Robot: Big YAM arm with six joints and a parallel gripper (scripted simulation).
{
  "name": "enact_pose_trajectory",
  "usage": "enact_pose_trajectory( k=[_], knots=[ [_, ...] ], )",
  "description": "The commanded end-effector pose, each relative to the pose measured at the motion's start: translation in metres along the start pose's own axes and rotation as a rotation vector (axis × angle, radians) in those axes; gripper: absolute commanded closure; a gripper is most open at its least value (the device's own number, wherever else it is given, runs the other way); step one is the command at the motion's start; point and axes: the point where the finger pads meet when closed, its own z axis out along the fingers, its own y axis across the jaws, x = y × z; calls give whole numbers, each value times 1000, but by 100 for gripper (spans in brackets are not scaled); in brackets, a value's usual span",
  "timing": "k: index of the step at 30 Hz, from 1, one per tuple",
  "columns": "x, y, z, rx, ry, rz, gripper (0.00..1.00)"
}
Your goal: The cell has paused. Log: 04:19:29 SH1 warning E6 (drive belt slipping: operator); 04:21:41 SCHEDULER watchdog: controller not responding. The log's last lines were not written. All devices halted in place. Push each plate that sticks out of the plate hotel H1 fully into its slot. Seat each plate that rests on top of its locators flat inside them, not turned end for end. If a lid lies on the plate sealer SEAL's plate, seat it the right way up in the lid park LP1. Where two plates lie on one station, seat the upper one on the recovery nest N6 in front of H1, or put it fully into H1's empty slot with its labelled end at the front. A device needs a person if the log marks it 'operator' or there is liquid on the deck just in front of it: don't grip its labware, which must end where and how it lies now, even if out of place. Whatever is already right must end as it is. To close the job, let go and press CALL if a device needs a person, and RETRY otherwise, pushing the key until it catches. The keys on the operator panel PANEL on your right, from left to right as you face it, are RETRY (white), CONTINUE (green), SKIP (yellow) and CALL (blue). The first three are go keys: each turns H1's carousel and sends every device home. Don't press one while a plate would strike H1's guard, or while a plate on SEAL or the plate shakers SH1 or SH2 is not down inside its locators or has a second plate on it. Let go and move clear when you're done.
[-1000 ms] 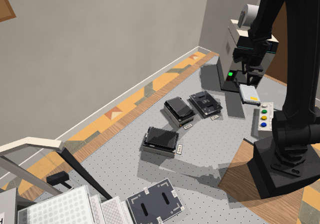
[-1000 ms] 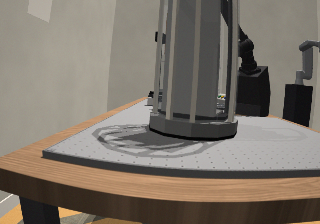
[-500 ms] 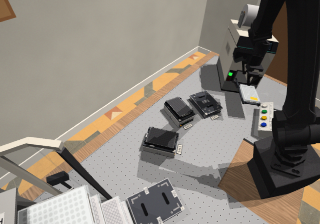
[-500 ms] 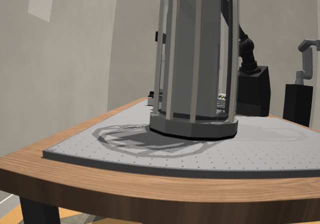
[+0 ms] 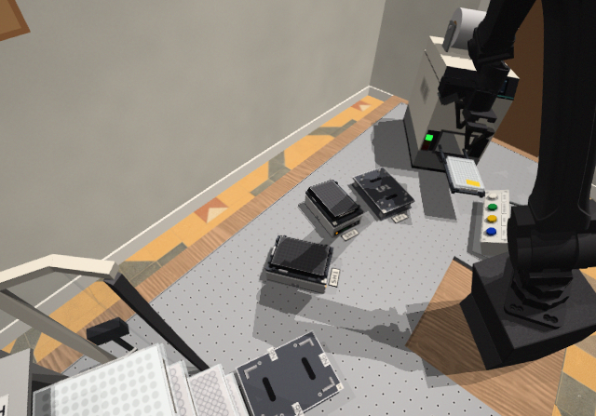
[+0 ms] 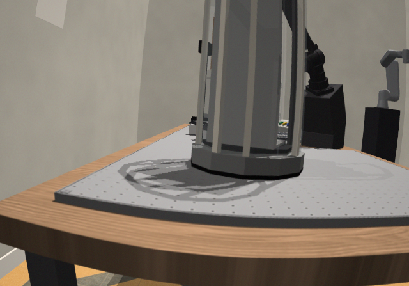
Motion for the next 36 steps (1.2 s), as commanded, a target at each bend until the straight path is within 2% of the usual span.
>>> enact_pose_trajectory(
  k=[1,6,8,10,23,25,30,36],
  knots=[
    [-18,-21,-21,47,7,-4,0],
    [-30,-3,-9,18,2,177,0],
    [-30,-3,-9,18,2,177,0],
    [-35,2,-7,9,2,249,0],
    [-78,7,-6,15,-2,679,0],
    [-78,7,-6,15,-2,679,0],
    [-95,10,-6,11,-3,847,0],
    [-122,-1,-16,38,-23,1031,0]
  ],
)
